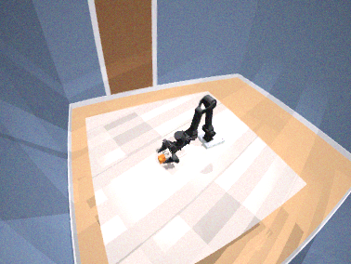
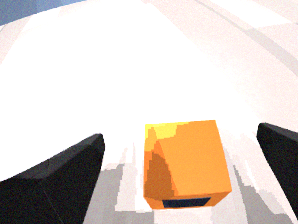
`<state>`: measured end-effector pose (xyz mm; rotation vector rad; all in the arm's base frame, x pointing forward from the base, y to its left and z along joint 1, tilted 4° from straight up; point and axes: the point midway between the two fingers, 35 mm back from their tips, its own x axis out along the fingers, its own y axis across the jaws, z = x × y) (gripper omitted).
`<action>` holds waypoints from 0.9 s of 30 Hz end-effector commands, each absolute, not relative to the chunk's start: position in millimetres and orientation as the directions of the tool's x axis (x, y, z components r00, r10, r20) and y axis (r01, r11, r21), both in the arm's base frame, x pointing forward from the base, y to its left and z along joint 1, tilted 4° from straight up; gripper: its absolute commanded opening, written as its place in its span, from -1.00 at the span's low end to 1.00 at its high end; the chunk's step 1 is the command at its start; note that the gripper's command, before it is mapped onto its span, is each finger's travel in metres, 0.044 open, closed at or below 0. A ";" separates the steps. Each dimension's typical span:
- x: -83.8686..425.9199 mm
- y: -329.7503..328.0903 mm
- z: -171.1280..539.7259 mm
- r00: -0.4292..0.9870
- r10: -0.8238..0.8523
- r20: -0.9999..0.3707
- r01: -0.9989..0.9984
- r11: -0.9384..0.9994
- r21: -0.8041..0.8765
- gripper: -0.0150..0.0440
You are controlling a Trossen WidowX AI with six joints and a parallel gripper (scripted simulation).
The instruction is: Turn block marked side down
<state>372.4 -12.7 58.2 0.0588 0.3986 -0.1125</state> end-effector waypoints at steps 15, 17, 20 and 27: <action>373.1 -13.0 58.3 0.913 -0.100 -0.395 0.121 0.992 0.030 1.00; 378.2 -12.9 59.5 0.892 -0.095 -0.441 0.120 0.992 0.029 1.00; 384.3 -12.8 67.0 0.836 -0.085 -0.542 0.118 0.993 0.026 1.00; 365.3 -12.7 107.4 0.661 -0.058 -0.748 0.117 0.993 0.027 1.00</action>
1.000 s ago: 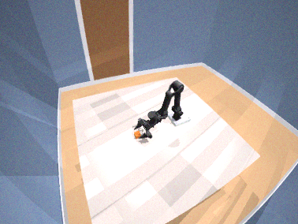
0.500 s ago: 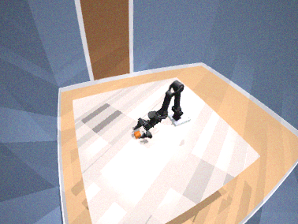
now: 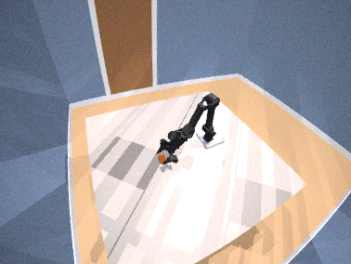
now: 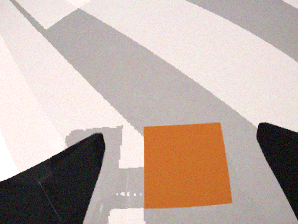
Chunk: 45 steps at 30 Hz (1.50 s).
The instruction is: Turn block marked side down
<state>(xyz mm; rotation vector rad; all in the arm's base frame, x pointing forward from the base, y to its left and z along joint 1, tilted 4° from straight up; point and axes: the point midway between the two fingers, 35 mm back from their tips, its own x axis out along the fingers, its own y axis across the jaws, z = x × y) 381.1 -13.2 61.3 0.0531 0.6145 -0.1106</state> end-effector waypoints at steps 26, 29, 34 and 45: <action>361.0 -13.0 134.8 0.462 -0.032 -0.886 0.120 0.992 0.026 1.00; 368.7 -13.9 139.5 0.376 -0.021 -0.927 0.119 0.993 0.025 1.00; 377.7 -15.3 146.4 0.224 0.000 -0.975 0.119 0.993 0.027 1.00; 383.3 -16.2 143.0 0.114 0.016 -0.993 0.121 0.992 0.030 1.00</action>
